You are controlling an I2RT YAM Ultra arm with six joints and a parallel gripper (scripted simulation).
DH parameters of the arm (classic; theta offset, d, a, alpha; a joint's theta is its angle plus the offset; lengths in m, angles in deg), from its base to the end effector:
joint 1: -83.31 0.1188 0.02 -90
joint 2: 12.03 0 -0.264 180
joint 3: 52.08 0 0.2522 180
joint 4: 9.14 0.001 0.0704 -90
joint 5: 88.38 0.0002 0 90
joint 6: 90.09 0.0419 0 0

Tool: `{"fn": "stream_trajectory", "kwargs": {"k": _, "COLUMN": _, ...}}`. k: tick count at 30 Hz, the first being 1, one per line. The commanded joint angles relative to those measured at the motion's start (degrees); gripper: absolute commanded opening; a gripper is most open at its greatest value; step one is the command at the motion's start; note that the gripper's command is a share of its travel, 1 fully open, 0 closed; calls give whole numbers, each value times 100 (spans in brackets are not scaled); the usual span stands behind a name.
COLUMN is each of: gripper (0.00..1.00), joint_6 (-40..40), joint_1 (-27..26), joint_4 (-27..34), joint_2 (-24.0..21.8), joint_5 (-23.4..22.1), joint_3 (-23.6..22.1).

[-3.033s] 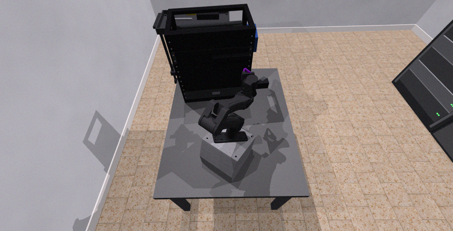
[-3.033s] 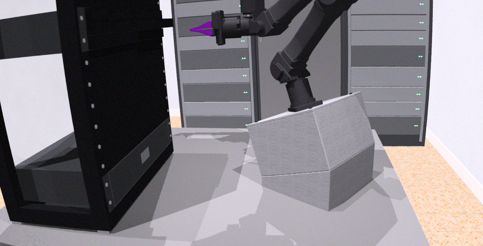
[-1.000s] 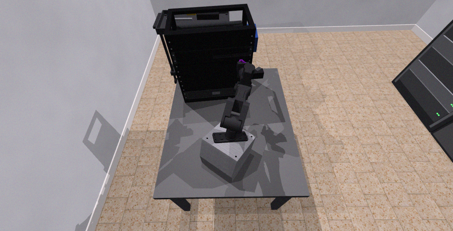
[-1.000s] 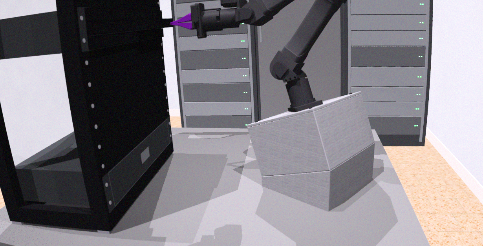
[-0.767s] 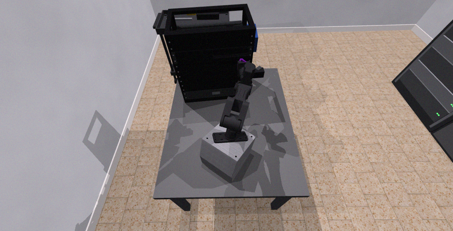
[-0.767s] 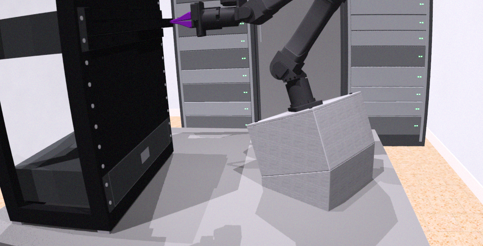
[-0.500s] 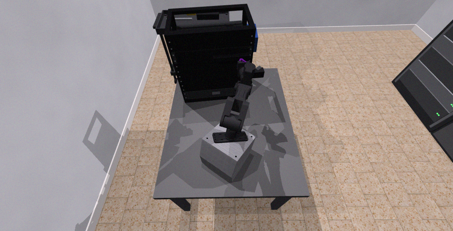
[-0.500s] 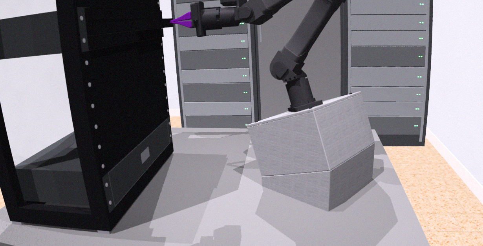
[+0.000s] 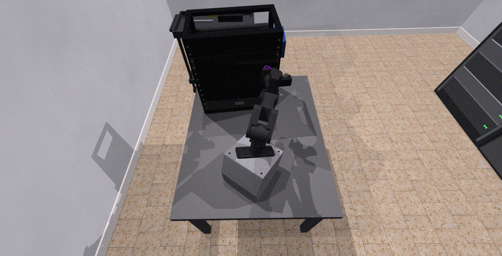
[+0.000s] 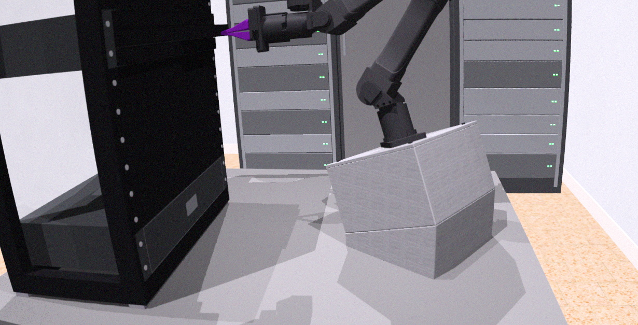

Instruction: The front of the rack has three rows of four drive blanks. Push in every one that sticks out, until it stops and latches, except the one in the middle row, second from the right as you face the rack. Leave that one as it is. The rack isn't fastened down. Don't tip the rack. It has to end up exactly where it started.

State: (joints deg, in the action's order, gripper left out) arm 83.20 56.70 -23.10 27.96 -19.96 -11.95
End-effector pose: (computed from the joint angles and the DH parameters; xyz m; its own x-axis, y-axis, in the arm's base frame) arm 0.1648 -0.0642 0.3155 0.1224 0.9716 -0.2023 -0.2049 0.2242 0.9528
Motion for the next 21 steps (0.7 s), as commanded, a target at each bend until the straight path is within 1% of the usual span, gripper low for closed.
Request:
{"fn": "stream_trajectory", "kwargs": {"k": 1, "gripper": 0, "joint_6": -78, "joint_1": 72, "joint_4": -152, "joint_2": 99, "joint_5": 94, "joint_3": 245}}
{"fn": "stream_trajectory", "kwargs": {"k": 18, "gripper": 0, "joint_6": -78, "joint_1": 72, "joint_4": -152, "joint_2": 102, "joint_5": 94, "joint_3": 248}}
{"fn": "stream_trajectory", "kwargs": {"k": 21, "gripper": 0, "joint_6": -81, "joint_1": 85, "joint_4": -134, "joint_2": 181, "joint_5": 107, "joint_3": 344}}
